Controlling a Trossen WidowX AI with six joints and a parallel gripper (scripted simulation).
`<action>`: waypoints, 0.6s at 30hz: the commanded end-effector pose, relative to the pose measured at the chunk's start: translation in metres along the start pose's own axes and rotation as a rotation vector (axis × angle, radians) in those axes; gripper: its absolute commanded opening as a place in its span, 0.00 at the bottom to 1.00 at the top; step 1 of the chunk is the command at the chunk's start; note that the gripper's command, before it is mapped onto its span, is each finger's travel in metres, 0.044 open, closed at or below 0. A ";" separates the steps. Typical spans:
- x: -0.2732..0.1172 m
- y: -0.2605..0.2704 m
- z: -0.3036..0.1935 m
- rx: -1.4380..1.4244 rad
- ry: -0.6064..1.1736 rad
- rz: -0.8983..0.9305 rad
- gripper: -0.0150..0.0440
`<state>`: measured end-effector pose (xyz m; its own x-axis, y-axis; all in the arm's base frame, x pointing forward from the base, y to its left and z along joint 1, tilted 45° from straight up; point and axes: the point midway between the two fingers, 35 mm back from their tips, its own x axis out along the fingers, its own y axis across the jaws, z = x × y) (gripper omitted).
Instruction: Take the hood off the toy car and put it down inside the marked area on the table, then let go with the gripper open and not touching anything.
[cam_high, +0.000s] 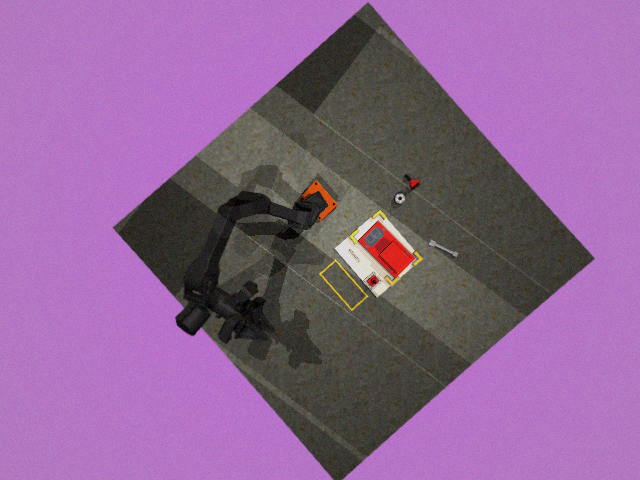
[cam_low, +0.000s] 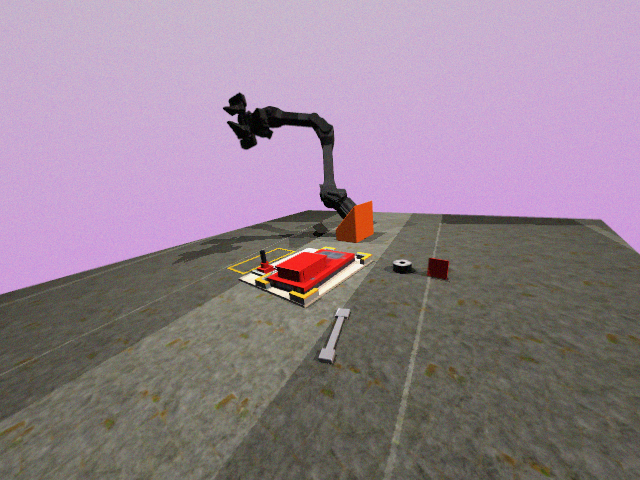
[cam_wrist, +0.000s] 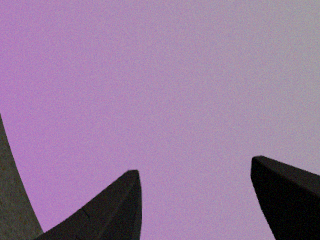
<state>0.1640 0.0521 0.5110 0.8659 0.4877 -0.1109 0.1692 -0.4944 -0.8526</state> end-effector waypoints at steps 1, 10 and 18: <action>0.001 0.000 0.000 0.006 -0.003 -0.002 0.67; 0.047 0.046 -0.024 0.437 -0.071 0.110 1.00; 0.120 0.122 -0.020 0.896 -0.102 0.402 1.00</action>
<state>0.2687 0.0304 0.4401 0.7862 0.4936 -0.3718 -0.4080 -0.0372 -0.9122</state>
